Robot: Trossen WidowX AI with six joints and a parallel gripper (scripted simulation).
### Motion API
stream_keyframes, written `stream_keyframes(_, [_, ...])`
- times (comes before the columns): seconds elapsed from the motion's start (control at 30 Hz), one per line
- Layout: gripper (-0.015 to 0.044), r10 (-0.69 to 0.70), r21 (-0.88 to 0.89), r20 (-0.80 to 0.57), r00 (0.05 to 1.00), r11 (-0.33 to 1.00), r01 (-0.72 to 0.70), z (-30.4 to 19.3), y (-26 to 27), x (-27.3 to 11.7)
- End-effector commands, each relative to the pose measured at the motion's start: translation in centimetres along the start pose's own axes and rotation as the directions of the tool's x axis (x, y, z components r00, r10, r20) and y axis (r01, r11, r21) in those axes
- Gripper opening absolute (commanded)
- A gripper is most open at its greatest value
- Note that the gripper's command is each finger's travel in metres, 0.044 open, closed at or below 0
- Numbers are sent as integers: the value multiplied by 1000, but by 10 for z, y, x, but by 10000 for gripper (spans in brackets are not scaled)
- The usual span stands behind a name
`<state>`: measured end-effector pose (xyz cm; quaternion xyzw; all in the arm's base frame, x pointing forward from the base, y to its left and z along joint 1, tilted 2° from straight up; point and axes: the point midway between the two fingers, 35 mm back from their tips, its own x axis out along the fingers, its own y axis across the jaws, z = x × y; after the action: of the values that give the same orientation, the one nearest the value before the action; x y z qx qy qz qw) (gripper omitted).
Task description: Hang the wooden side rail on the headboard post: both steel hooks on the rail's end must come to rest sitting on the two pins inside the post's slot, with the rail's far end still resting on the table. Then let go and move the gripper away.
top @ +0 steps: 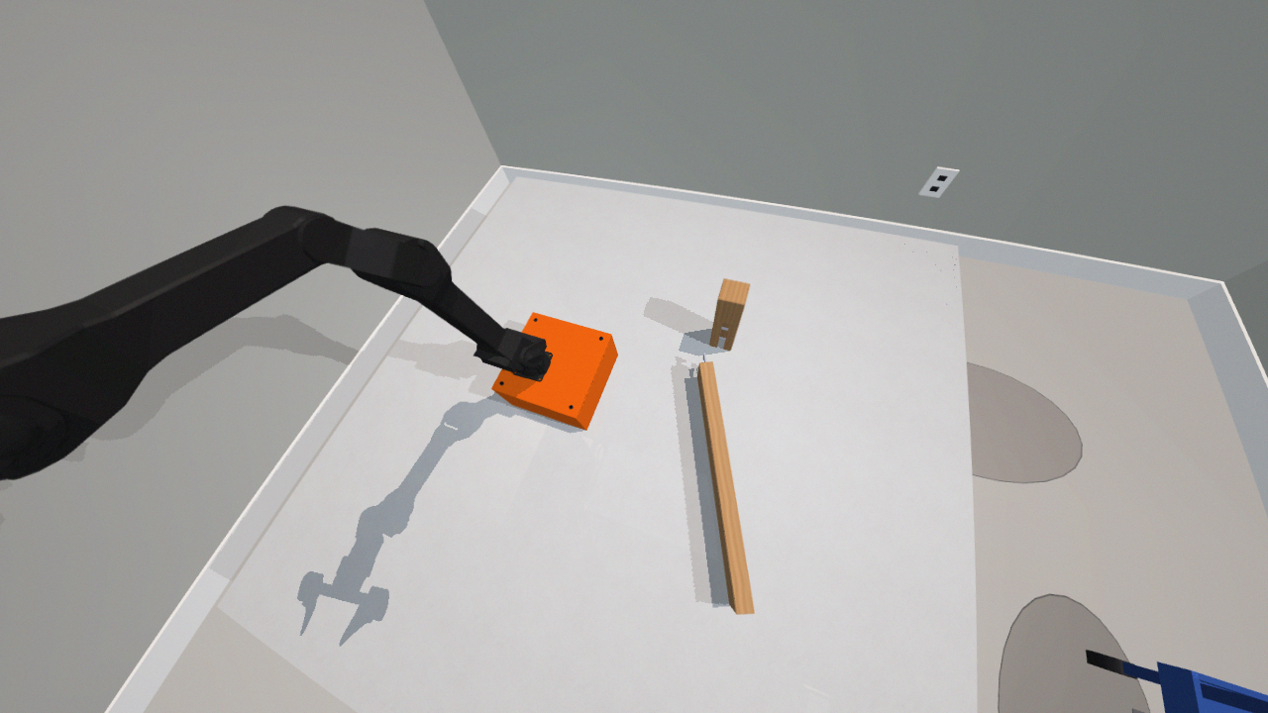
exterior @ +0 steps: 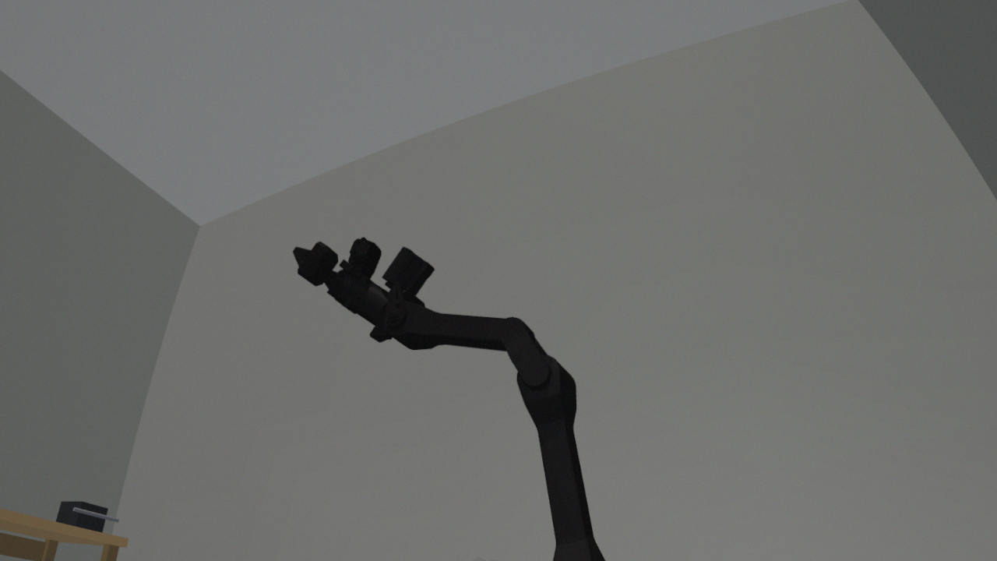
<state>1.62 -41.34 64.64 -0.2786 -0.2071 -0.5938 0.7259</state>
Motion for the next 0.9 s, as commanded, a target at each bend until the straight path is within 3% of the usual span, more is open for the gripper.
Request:
stream_keyframes(0.0, [426, 2, 8, -2, 1000, 1000, -2, -1, 1, 0])
stream_keyframes(0.27, [440, 104, 329, -81, 991, 941, -72, -27, 64, -3])
stream_keyframes(0.57, [440, 255, 671, -164, 953, 737, -82, -52, 147, -19])
stream_keyframes(0.87, [440, 427, 838, -191, 884, 540, -80, -58, 230, -52])
